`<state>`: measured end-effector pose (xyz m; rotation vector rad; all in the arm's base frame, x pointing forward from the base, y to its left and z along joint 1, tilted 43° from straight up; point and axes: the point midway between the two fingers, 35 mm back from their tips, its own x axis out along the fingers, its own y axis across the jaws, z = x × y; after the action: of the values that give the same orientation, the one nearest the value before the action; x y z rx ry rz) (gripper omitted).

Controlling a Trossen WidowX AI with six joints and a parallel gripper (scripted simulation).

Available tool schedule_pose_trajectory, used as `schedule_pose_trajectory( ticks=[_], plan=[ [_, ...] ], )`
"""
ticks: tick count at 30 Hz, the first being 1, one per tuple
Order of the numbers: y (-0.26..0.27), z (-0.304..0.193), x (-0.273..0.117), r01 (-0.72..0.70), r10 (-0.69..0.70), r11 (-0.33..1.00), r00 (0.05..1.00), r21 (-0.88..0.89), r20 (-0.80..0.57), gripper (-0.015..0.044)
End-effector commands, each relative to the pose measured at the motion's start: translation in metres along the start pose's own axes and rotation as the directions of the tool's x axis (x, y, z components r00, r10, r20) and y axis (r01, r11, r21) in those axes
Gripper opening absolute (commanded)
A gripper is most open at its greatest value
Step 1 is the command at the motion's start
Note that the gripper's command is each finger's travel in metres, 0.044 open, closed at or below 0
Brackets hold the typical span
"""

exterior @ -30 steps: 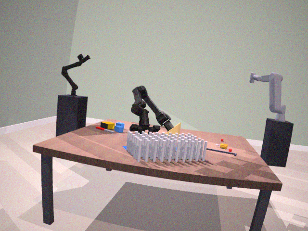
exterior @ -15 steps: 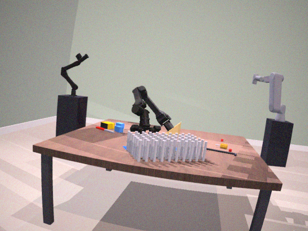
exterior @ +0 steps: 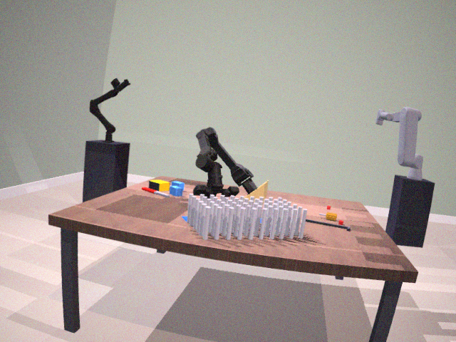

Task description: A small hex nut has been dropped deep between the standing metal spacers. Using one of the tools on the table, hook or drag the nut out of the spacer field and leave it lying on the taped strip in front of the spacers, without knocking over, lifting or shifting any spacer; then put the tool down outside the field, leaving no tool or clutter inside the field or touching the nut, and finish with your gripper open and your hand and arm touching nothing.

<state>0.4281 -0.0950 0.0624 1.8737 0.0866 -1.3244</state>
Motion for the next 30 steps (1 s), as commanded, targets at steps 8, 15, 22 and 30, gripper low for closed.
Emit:
schedule_pose_trajectory(
  ticks=[8, 15, 22, 30],
  plan=[
    [0.001, -0.009, 0.005, -0.005, 0.005, 1.0, 1.0, 0.007, -0.004, 0.0],
    [0.001, -0.013, 0.007, -0.005, 0.005, 1.0, 1.0, 0.008, -0.005, 0.0],
    [0.001, -0.016, 0.009, -0.005, 0.005, 1.0, 1.0, 0.008, -0.005, 0.0],
    [0.0, -0.013, 0.014, -0.005, 0.005, 1.0, 1.0, 0.006, -0.005, 0.0]
  ],
)
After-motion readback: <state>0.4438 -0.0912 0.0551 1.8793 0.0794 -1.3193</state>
